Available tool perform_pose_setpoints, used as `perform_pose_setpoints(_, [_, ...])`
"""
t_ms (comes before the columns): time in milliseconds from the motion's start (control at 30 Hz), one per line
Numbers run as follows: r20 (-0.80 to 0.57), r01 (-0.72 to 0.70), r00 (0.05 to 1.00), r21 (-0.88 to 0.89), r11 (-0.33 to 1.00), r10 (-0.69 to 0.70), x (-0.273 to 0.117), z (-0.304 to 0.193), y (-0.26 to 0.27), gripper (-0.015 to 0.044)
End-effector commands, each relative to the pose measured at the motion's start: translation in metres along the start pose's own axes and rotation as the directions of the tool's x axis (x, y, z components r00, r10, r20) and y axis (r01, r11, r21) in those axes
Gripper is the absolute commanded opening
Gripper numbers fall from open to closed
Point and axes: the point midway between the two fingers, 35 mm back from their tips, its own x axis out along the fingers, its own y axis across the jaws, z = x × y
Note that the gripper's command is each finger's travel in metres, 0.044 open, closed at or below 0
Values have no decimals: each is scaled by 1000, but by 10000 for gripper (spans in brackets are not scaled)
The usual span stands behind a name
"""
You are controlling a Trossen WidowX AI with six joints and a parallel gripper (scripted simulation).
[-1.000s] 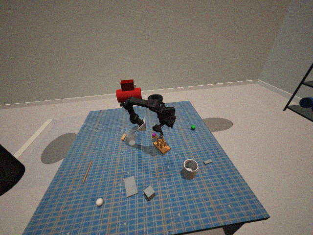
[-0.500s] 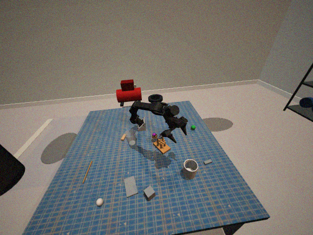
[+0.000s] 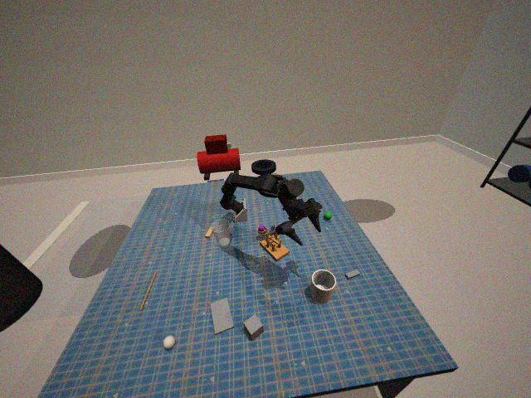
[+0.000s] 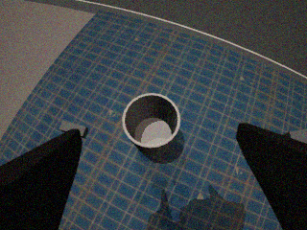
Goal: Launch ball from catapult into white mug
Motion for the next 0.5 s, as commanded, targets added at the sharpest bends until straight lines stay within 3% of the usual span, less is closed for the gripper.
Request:
perform_pose_setpoints(0, [6, 5, 1000, -3, 1000, -5, 0, 2, -1, 440])
perform_pose_setpoints(100, [6, 5, 1000, -3, 1000, -5, 0, 2, -1, 440])
perform_pose_setpoints(467, [6, 5, 1000, -3, 1000, -5, 0, 2, -1, 151])
